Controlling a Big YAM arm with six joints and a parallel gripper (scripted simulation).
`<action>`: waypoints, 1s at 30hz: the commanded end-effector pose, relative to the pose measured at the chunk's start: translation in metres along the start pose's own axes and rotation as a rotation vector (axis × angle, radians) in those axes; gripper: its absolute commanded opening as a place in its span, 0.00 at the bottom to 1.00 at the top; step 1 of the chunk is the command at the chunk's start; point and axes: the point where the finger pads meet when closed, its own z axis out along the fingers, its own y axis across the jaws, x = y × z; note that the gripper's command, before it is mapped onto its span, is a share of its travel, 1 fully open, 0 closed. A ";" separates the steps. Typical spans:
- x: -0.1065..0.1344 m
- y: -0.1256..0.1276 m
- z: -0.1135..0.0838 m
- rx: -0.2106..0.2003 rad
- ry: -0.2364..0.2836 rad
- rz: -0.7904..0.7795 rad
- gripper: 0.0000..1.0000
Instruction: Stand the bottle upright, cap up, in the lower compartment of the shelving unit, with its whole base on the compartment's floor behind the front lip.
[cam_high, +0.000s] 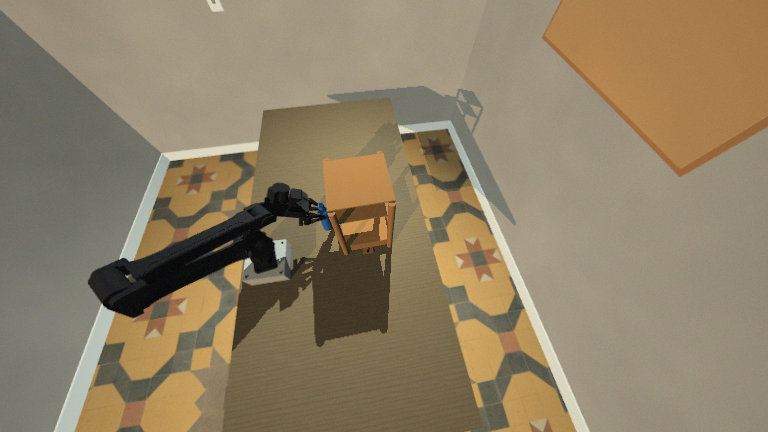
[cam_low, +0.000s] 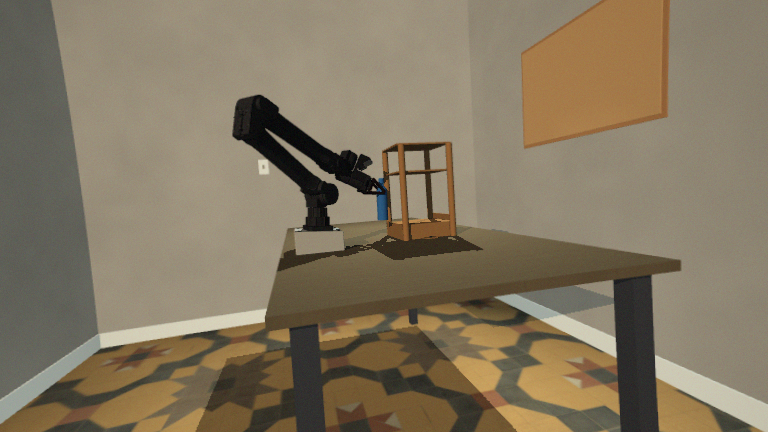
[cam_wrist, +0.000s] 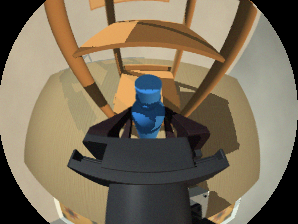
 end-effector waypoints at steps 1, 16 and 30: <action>-0.061 0.013 0.007 -0.020 -0.092 0.064 0.30; -0.075 0.013 0.037 -0.017 -0.095 0.057 0.30; -0.075 0.013 0.038 -0.017 -0.094 0.056 0.30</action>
